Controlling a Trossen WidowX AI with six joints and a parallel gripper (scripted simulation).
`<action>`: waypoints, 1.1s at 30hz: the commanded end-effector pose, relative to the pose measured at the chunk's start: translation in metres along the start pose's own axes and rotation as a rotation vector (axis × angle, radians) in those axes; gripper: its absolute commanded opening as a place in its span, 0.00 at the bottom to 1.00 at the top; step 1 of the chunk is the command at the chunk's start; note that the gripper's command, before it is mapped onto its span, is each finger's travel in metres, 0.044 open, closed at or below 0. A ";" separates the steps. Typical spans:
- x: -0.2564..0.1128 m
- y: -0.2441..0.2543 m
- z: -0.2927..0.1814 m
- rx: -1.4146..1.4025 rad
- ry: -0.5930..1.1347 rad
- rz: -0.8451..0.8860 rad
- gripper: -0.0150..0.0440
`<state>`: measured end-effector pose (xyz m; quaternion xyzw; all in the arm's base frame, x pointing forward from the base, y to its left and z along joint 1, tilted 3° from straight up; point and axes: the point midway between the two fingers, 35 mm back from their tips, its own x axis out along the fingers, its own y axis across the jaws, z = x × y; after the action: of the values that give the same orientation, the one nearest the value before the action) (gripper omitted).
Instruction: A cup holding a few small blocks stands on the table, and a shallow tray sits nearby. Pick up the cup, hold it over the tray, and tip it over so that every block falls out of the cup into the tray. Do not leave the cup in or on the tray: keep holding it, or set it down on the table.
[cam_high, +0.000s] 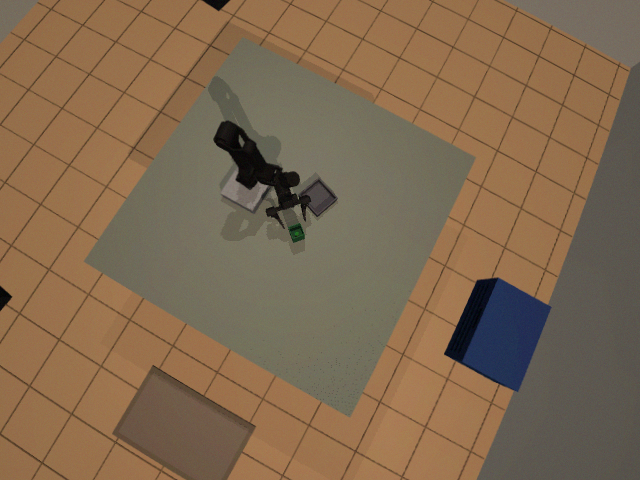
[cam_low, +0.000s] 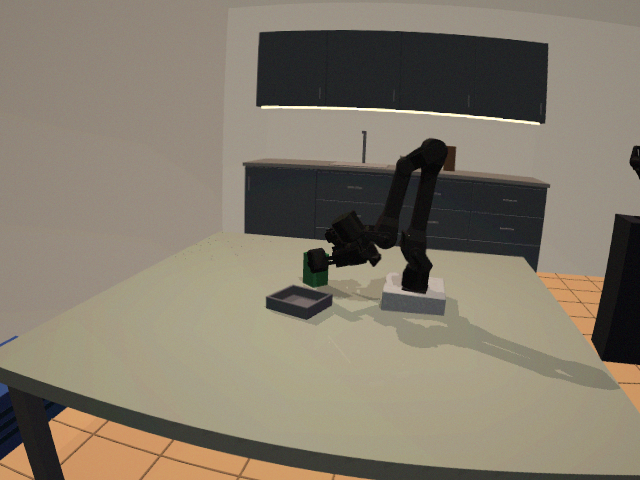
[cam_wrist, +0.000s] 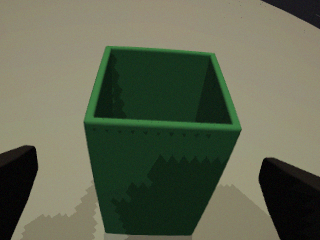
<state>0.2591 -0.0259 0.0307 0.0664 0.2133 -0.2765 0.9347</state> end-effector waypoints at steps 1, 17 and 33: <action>0.007 0.001 -0.001 -0.006 0.005 0.002 1.00; 0.032 -0.002 -0.002 -0.007 0.004 0.002 1.00; 0.056 -0.002 -0.004 -0.007 0.002 0.002 1.00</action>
<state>0.2930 -0.0524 0.0064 0.0644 0.2143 -0.2772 0.9344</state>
